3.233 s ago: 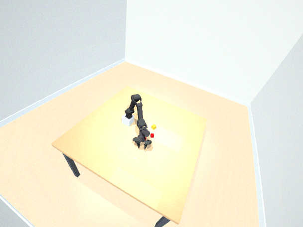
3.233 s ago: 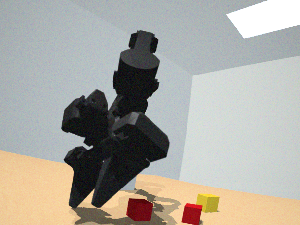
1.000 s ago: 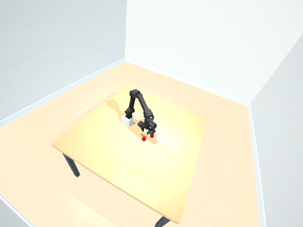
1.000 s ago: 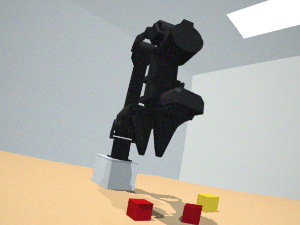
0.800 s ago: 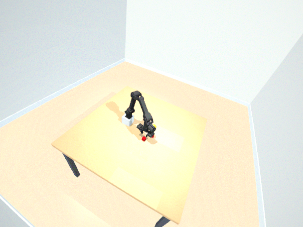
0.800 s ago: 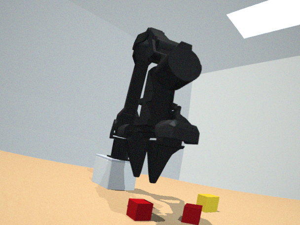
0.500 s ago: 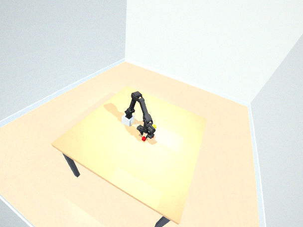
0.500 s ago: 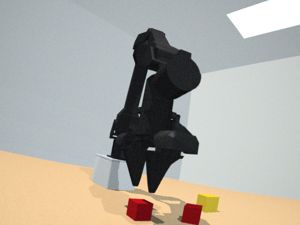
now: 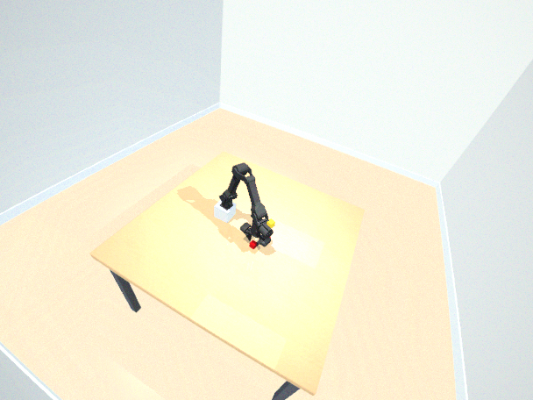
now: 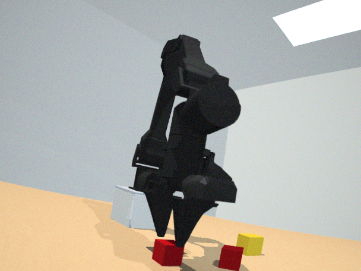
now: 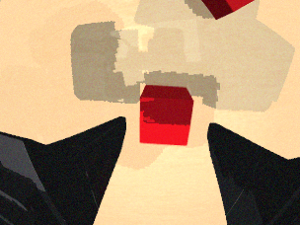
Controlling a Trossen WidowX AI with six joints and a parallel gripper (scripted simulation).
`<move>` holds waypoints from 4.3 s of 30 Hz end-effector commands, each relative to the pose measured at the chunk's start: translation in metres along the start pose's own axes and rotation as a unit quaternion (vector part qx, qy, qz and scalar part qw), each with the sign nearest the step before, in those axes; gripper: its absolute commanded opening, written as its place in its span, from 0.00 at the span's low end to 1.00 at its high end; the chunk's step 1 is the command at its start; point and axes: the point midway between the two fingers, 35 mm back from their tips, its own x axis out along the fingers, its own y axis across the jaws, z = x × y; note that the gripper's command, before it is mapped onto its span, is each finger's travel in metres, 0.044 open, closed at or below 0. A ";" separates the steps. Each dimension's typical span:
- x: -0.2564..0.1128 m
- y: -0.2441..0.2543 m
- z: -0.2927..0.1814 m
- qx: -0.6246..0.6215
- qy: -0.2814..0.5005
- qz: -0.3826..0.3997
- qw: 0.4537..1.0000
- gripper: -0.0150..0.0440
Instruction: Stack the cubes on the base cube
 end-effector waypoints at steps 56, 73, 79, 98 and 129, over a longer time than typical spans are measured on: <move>-0.077 -0.001 0.000 0.004 -0.002 0.000 1.000 0.43; -0.089 -0.003 0.016 0.100 -0.003 0.002 0.995 0.43; -0.086 -0.005 0.029 0.182 -0.004 0.003 0.983 0.43; -0.078 -0.010 0.070 0.431 -0.005 0.004 0.902 0.43; -0.066 -0.005 0.137 0.767 -0.004 0.008 0.642 0.43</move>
